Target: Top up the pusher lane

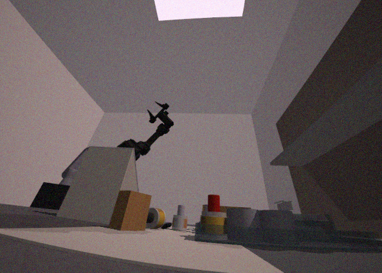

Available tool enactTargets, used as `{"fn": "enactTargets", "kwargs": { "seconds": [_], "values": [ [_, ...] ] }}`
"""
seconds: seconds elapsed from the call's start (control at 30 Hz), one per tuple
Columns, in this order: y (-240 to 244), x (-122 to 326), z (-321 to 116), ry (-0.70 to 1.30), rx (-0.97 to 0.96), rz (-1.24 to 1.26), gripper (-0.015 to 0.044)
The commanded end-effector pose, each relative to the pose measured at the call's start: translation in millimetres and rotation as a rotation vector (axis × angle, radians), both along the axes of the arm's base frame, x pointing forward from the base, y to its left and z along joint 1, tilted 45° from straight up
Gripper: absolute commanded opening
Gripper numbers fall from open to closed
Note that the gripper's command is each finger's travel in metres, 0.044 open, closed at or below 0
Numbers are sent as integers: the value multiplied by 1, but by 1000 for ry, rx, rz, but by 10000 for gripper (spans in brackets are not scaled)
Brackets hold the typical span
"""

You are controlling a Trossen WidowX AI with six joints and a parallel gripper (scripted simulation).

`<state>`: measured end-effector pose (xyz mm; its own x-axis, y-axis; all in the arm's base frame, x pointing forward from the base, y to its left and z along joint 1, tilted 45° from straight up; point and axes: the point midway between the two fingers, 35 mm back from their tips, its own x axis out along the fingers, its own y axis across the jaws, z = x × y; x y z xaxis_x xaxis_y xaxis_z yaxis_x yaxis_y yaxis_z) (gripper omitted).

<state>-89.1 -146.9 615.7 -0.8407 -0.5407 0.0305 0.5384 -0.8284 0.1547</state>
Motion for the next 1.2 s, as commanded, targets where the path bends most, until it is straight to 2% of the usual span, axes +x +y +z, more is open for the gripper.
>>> {"fn": "enactTargets", "kwargs": {
  "seconds": [0.0, 0.13, 0.27, 0.57, 0.87, 1.17],
  "values": [
    [-1, 1, 0, 3, 2, 3, 426],
    [-25, 18, -5, 63, 47, 77, 440],
    [-69, 55, -19, 177, 137, 228, 440],
    [-147, 141, -78, 347, 311, 558, 440],
    [-191, 245, -174, 492, 536, 957, 440],
    [-184, 338, -298, 568, 808, 1378, 440]
  ]
}}
